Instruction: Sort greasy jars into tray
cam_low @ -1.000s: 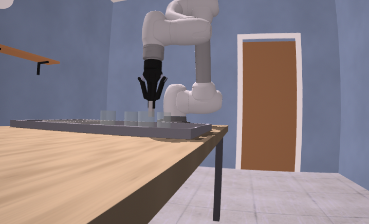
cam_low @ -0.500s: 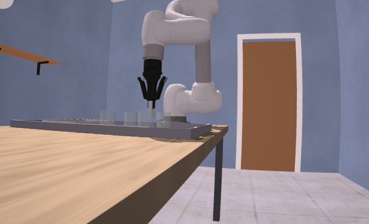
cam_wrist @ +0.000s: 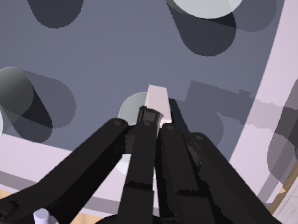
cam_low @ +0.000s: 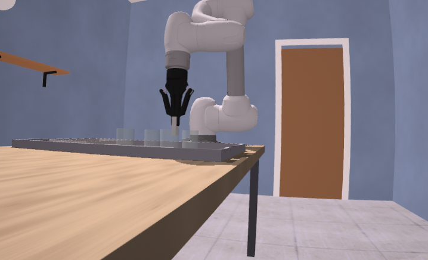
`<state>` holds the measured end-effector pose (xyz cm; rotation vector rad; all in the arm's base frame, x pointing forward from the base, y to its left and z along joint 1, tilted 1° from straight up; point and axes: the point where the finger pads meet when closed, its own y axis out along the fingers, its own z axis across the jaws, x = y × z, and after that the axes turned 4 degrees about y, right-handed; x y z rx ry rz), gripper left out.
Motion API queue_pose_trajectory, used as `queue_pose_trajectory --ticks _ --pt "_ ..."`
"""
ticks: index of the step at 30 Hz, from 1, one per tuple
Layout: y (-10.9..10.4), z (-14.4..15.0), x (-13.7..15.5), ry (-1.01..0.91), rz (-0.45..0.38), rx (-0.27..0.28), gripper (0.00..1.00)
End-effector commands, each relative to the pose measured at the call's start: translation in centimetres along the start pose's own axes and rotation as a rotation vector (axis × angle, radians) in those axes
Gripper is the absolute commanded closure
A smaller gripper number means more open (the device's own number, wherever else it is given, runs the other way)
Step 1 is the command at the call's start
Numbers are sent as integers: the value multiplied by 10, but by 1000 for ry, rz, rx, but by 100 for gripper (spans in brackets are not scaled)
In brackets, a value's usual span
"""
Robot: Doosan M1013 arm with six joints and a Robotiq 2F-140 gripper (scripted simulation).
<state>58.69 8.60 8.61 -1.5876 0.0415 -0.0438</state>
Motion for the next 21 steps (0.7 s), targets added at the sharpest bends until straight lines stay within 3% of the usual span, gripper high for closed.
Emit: queue_pose_trajectory --ticks 1,21 --pt "-2 0 4 7 0 1 100" --pt "-3 0 6 7 0 1 100"
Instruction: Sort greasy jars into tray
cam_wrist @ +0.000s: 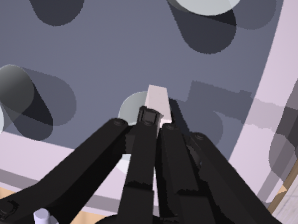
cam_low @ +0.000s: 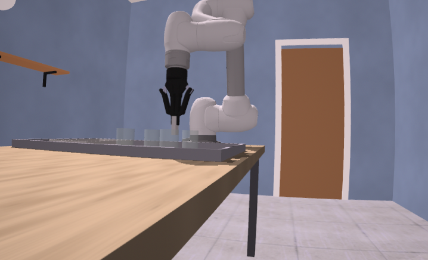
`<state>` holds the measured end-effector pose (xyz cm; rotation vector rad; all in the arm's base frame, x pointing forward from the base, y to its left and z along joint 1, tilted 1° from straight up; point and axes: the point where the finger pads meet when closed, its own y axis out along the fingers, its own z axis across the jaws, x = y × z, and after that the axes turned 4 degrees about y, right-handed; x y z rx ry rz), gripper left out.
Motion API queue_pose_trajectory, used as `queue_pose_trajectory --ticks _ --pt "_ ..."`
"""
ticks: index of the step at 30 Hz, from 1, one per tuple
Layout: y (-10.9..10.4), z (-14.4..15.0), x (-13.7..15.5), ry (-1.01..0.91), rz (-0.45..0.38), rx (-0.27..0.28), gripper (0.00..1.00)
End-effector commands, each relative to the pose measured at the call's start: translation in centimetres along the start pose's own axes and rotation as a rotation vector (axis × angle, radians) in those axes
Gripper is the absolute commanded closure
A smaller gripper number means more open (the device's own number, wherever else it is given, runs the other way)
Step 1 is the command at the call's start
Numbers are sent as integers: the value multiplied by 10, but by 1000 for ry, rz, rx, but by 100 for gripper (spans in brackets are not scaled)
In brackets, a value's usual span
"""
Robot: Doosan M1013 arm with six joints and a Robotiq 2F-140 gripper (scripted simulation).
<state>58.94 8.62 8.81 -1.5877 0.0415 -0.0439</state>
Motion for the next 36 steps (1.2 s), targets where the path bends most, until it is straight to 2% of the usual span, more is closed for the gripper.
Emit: queue_pose_trajectory --ticks 1,36 --pt "-2 0 4 7 0 1 100" --pt "-5 0 8 7 0 1 100"
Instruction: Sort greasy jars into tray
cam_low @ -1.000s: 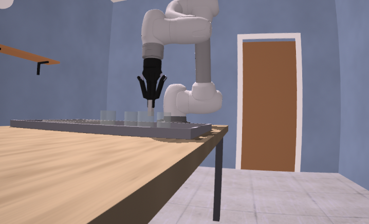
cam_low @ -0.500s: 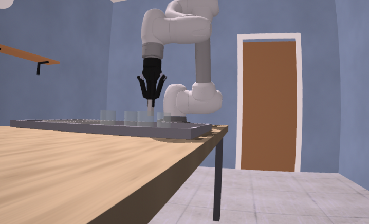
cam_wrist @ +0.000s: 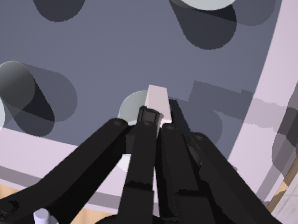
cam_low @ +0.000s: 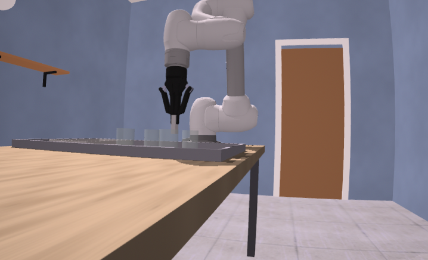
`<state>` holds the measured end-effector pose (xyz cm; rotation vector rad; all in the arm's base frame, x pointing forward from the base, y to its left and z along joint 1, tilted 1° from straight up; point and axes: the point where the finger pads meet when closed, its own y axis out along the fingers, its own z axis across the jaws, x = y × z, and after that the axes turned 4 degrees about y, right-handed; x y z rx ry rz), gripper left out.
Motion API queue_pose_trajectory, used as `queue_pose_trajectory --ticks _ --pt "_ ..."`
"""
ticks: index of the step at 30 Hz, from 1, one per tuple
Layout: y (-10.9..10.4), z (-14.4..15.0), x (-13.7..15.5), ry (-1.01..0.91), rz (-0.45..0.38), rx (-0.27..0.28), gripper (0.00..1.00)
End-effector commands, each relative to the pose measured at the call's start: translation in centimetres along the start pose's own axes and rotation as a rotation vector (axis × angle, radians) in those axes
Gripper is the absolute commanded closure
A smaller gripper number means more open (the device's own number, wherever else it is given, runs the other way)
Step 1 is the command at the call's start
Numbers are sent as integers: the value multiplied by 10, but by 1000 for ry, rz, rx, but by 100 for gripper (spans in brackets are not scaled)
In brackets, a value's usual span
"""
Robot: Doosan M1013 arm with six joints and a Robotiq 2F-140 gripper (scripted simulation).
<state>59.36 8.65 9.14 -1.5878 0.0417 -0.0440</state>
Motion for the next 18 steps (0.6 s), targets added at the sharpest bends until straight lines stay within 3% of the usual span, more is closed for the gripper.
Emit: queue_pose_trajectory --ticks 1,18 --pt "-2 0 4 7 0 1 100" --pt "-3 0 6 7 0 1 100"
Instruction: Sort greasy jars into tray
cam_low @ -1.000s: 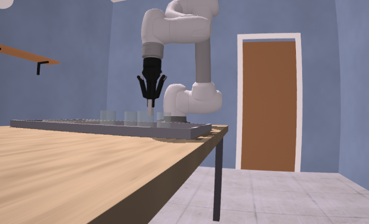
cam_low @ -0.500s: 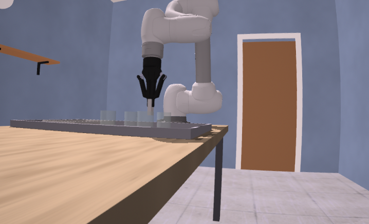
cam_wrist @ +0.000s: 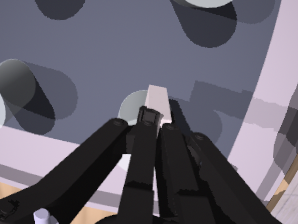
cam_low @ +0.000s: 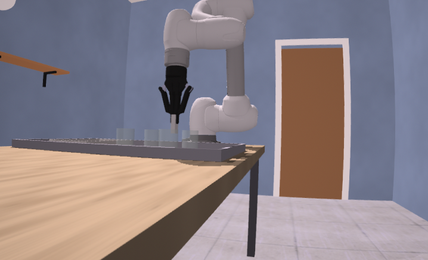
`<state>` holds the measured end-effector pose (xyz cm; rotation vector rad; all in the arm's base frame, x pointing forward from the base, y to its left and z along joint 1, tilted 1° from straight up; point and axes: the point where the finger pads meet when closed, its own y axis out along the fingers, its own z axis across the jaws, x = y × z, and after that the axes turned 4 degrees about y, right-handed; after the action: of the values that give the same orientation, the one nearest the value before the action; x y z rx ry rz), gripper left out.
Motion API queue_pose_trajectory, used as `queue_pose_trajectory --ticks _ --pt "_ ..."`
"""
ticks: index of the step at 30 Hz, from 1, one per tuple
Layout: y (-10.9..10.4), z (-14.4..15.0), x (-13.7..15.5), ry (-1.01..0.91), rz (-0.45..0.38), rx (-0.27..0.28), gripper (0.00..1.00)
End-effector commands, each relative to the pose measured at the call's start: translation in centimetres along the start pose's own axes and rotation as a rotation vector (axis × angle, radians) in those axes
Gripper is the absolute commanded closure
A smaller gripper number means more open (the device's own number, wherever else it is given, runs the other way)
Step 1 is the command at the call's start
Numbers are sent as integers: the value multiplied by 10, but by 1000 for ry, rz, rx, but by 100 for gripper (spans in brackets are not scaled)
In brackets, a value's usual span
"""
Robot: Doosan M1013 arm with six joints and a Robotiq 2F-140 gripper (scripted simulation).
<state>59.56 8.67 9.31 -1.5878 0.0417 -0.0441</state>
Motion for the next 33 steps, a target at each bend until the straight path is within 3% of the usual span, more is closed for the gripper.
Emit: queue_pose_trajectory --ticks 1,16,33 --pt "-2 0 4 7 0 1 100" --pt "6 -2 -29 7 0 1 100" --pt "6 -2 -29 7 0 1 100"
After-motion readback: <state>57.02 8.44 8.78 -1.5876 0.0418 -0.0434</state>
